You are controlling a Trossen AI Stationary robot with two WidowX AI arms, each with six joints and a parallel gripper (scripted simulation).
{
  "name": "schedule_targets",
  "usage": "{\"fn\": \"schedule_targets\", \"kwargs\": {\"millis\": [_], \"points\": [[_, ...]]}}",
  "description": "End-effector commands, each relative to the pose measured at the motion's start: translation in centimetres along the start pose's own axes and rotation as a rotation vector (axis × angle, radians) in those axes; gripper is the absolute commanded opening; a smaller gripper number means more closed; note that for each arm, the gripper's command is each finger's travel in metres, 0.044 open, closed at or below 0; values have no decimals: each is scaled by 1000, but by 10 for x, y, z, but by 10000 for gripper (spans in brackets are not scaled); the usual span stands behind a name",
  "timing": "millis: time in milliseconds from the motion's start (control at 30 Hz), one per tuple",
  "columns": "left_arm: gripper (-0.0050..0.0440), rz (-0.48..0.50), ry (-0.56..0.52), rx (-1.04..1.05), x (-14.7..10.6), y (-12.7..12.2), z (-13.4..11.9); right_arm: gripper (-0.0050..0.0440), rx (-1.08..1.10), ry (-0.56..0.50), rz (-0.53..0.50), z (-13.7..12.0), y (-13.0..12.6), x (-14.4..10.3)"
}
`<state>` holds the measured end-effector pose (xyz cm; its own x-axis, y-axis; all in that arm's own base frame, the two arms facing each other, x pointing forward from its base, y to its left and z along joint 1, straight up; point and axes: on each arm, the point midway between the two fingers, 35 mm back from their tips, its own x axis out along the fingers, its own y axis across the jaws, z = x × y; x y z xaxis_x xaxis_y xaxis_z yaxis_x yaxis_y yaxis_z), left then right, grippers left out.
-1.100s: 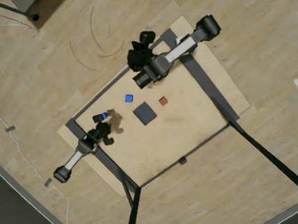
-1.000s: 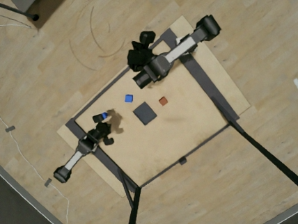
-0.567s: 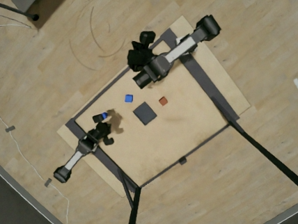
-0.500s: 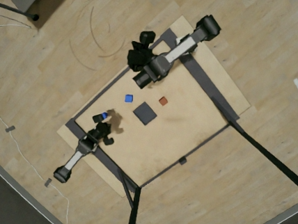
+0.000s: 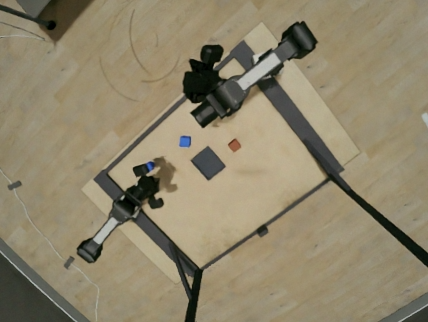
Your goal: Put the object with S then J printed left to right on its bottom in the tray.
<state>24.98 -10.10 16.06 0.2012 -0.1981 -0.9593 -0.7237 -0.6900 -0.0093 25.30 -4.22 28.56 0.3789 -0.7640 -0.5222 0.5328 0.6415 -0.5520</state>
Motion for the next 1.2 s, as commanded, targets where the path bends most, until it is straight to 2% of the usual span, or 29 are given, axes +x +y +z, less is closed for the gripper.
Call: {"fn": "schedule_targets", "kwargs": {"millis": [0, 167, 567, 600, 767, 1067, 1133, 1167], "points": [[-13, -8, 16, 2, -4, -1, -2, -13, 14, -7, 5, 2, -3, -2], [-50, -8, 16, 2, -4, -1, -2, -50, 14, -7, 5, 2, -3, -2], [-50, -8, 16, 2, -4, -1, -2, -50, 14, -7, 5, 2, -3, -2], [24, -6, 7, 10, -2, -1, 0, -50, 10, 0, 11, -2, -2, 0], [144, -7, -52, 188, 17, -11, 17, -50, 79, 35, 178, -14, 22, 15], [360, 3, -100, 367, 32, -19, 34, -50, 178, -25, 368, -8, 47, 23], [360, 3, -100, 367, 32, -19, 34, -50, 178, -25, 368, -8, 47, 23], [384, 5, -106, 388, 33, -20, 36, -50, 220, -65, 402, 2, 51, 22]]}}
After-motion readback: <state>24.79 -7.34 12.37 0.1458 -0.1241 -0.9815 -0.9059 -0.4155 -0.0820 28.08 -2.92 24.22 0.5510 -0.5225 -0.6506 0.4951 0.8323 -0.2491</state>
